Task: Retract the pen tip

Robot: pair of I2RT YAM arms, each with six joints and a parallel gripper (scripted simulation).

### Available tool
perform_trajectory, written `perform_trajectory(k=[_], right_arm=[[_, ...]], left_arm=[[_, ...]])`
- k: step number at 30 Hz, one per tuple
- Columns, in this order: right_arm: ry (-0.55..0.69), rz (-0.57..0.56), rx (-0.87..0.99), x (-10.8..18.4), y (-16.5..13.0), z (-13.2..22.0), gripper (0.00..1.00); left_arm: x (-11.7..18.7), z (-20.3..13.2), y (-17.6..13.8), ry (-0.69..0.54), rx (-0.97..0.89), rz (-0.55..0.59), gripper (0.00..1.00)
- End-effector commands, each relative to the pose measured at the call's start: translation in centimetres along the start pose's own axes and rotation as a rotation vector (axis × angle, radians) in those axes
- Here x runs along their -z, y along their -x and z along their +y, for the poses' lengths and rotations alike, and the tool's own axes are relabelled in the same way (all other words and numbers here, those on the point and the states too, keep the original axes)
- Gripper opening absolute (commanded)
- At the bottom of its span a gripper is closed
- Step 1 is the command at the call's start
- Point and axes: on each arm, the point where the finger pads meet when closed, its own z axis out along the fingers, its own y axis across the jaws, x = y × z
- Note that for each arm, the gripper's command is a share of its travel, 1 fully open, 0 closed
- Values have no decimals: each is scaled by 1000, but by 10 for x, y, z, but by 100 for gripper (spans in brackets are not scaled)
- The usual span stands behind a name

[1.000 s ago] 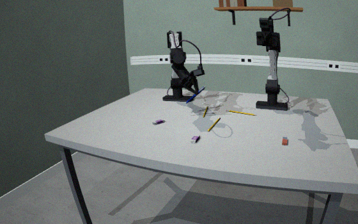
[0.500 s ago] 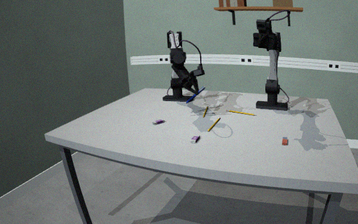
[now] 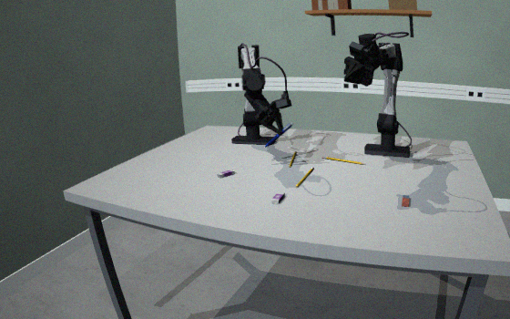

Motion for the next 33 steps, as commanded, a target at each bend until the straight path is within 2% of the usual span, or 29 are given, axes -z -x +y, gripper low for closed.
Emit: perform_trajectory(k=[1, 16, 20, 23, 33], right_arm=[[12, -1, 0, -6, -2, -1, 14], [12, -1, 0, -6, -2, -1, 14], [12, -1, 0, -6, -2, -1, 14], [12, -1, 0, -6, -2, -1, 14], [12, -1, 0, -6, -2, -1, 14]], left_arm=[[-5, -12, -9, -53, 65, 63, 1], [-28, -76, -96, -207, 318, 422, 1], [-29, -84, -103, -219, 346, 459, 1], [-28, -96, -129, -230, 400, 556, 1], [-17, -140, -185, -249, 563, 833, 1]])
